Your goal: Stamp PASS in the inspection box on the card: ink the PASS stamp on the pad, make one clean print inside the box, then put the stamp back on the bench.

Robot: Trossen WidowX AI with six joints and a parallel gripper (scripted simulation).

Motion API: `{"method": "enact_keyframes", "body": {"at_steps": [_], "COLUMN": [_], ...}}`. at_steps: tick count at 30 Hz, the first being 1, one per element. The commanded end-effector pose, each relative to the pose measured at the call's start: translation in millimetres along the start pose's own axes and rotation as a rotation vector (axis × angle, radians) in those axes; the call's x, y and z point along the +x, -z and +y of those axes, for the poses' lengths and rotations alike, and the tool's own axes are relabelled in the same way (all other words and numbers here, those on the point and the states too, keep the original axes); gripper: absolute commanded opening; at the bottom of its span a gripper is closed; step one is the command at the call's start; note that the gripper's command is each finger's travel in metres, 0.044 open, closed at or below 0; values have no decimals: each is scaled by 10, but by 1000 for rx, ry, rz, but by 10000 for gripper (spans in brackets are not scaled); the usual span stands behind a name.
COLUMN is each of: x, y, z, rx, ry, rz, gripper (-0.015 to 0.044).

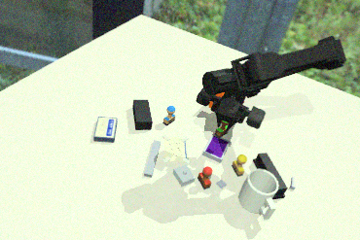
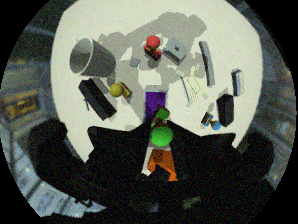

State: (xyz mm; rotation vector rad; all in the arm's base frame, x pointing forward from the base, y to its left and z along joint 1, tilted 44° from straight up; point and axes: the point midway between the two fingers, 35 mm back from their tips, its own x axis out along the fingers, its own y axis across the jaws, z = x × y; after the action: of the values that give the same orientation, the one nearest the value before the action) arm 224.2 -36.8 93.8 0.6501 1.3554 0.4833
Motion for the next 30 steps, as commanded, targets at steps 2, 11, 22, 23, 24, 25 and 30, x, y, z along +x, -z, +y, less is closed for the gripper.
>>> {"method": "enact_keyframes", "body": {"at_steps": [2,11,22,23,24,25,30], "x": [31,90,163,169,176,183,216], "y": [4,-1,-6,-6,-6,-7,-8], "z": [14,13,12,12,12,12,12], "rx": [3,3,2,2,2,2,2], "ry": [-3,-2,-1,-1,-1,-1,-1], "rz": [-5,-5,-5,-5,-5,-5,-5], "gripper": [0,0,0,0,0,0,0]}}
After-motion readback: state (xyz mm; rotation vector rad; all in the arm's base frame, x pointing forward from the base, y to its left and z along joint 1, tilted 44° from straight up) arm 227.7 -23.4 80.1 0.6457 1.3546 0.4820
